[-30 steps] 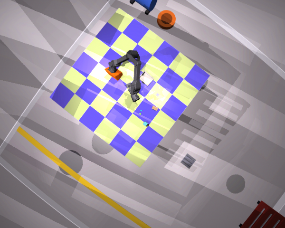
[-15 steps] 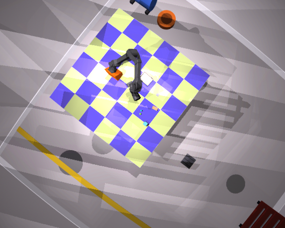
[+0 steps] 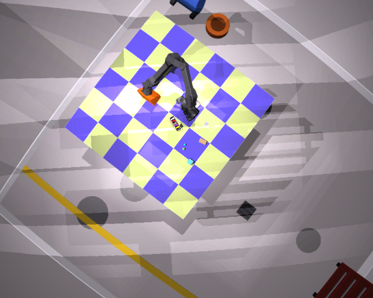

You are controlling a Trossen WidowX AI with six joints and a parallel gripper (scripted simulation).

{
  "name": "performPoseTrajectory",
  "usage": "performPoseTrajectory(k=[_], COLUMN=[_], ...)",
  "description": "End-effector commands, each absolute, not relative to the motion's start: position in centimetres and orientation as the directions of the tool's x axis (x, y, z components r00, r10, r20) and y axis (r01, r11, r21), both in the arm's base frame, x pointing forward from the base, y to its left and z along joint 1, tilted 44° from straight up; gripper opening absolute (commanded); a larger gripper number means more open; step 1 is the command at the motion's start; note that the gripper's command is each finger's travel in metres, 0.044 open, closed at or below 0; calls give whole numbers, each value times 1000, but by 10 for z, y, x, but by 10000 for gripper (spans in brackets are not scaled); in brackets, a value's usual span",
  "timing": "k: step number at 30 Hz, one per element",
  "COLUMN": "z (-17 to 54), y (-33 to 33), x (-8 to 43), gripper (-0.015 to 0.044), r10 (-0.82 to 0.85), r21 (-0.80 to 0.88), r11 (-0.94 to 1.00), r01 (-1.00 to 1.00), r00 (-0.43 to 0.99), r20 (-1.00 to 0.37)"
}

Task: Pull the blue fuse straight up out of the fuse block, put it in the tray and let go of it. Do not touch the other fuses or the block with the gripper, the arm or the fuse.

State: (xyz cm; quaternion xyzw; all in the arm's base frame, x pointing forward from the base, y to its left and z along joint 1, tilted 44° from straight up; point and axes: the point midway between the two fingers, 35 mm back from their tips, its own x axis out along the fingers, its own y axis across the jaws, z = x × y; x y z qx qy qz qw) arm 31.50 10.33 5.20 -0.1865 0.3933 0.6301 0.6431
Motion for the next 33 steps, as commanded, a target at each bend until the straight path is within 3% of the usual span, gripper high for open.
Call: performPoseTrajectory(k=[1, 11, 33], z=[77, 123, 105], y=[128, 173, 190], x=[308, 283, 281], gripper=[0, 0, 0], r10=[671, 689, 689], r21=[255, 264, 263], r11=[135, 123, 123], r01=[-958, -957, -957], r00=[-101, -109, -109], r20=[-735, -717, -717])
